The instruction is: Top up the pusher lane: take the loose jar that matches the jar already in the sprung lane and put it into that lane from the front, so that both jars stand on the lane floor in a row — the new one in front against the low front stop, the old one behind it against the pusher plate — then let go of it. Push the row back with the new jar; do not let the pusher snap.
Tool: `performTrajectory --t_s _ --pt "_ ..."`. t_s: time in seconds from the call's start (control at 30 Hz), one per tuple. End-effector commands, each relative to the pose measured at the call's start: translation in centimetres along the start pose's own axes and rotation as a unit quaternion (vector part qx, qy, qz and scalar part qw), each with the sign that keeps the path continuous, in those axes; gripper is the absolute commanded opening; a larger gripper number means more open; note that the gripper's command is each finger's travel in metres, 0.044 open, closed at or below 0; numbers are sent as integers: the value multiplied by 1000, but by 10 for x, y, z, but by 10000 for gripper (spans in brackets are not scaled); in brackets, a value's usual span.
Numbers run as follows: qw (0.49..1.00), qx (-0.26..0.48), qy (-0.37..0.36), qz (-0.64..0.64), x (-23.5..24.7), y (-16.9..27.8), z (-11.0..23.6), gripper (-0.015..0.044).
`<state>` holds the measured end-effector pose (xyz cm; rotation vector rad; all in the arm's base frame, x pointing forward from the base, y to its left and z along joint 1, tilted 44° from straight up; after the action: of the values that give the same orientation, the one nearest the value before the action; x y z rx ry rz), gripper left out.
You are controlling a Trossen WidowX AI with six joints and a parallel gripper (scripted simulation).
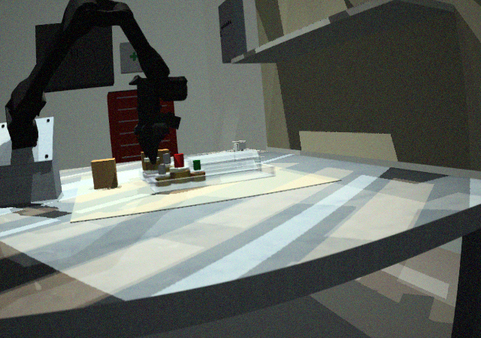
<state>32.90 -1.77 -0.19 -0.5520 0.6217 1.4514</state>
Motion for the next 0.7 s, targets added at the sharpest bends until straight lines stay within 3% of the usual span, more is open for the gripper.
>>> performTrajectory --t_s 0.0,0.67 --pt "1000 -14 2 -9 -2 -9 3 0" --pt "1000 -14 2 -9 -2 -12 3 0"
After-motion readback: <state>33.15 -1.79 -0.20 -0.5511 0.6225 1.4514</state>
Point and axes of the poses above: the point midway between the two fingers, 35 mm back from their tips, its own z axis back along the fingers, its own x axis across the jaws, y = z × x, the point moved 6 cm from there along z, back along the fingers
